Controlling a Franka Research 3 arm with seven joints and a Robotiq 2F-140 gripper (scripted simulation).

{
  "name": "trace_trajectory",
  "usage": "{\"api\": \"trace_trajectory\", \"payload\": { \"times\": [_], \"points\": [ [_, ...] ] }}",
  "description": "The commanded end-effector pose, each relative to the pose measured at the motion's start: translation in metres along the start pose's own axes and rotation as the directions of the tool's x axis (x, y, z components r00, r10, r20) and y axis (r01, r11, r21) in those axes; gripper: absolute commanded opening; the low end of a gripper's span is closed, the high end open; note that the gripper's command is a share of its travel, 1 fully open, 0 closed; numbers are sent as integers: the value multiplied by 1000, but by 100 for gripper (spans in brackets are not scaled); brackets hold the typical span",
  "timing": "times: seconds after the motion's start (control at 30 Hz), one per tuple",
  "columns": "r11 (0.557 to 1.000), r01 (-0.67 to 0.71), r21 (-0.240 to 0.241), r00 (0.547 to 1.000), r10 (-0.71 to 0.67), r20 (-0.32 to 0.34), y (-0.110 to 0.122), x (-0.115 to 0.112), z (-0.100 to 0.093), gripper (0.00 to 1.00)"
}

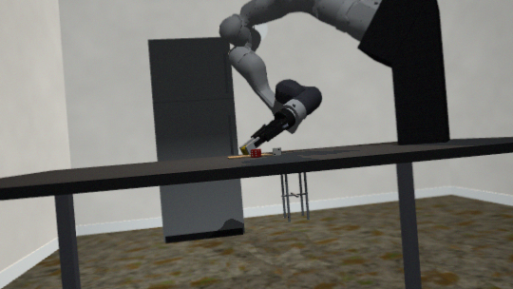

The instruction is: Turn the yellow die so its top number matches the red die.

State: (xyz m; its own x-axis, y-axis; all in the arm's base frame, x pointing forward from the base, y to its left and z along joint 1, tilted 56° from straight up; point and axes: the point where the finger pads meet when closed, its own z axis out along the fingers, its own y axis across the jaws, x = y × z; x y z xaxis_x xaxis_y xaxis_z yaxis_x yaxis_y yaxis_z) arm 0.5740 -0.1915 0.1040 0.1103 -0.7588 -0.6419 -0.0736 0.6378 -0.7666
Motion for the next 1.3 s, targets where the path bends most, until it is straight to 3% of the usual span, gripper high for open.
{"api": "trace_trajectory", "payload": {
  "times": [0.0,1.0,1.27],
  "points": [
    [1000,3,-6,1000,-3,-1,2,1,-1,13],
    [1000,3,-6,1000,-3,-1,2,1,-1,13],
    [1000,3,-6,1000,-3,-1,2,1,-1,20]
  ]
}}
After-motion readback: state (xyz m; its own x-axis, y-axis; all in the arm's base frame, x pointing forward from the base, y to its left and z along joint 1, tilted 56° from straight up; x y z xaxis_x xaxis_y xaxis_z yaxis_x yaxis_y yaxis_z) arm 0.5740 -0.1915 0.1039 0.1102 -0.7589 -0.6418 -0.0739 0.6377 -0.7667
